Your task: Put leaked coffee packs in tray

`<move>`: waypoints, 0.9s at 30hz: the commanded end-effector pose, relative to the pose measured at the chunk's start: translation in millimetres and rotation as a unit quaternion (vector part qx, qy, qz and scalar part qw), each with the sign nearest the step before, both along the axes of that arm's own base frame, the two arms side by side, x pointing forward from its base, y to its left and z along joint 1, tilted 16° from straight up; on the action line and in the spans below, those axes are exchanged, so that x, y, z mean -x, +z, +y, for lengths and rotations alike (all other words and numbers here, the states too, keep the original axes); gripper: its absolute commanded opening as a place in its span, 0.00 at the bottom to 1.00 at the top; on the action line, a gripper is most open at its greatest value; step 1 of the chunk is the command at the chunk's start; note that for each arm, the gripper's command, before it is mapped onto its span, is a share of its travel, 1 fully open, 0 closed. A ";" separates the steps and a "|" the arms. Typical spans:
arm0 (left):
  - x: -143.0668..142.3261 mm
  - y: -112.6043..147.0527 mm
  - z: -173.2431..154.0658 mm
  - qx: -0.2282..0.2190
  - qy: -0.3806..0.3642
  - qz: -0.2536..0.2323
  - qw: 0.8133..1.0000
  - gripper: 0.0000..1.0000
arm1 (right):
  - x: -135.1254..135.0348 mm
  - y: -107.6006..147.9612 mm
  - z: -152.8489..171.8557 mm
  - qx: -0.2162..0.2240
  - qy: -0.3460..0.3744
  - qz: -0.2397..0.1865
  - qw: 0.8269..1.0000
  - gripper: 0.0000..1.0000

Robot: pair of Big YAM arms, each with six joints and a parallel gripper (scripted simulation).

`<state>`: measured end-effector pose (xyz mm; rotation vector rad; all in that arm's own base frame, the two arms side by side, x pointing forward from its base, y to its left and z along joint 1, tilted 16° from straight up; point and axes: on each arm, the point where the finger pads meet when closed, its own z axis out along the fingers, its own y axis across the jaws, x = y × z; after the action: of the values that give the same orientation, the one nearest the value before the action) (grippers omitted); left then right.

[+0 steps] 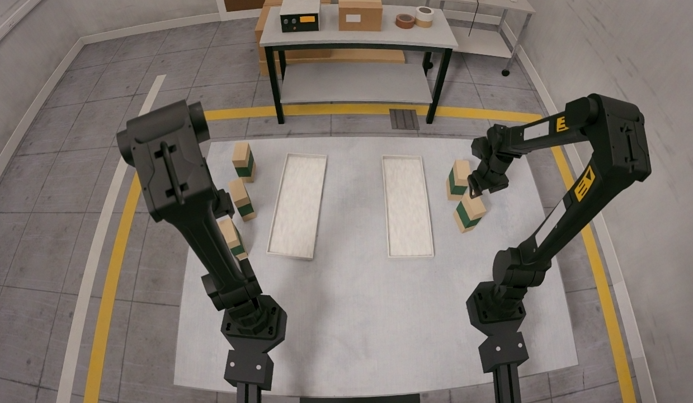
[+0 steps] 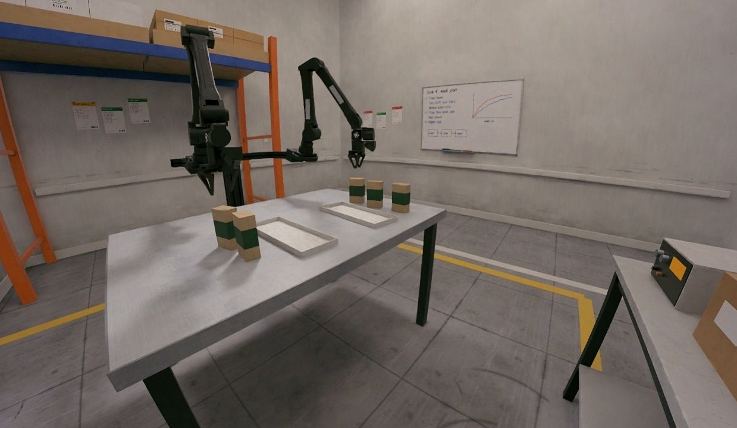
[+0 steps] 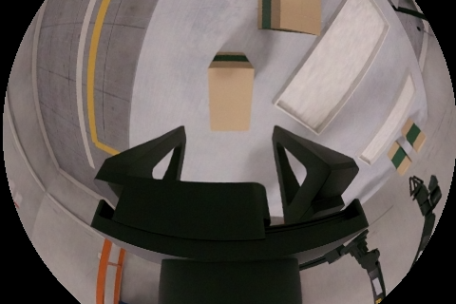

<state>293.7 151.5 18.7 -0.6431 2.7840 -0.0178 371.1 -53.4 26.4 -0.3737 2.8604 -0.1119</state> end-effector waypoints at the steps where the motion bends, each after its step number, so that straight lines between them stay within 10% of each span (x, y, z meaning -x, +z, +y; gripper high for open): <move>1: -3.4 -14.1 -6.4 0.003 -0.010 0.006 1.000 0.76 | -10.1 9.2 -1.2 0.002 0.000 -0.015 1.000 0.76; 27: -10.2 -36.4 -3.1 0.003 -0.006 0.005 1.000 0.76 | -20.0 -28.8 -4.0 0.001 0.000 -0.013 1.000 0.76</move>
<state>300.6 150.8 -12.9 -0.6322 2.7982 -0.0258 381.2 -55.5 -9.6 -0.3753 2.8644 -0.1103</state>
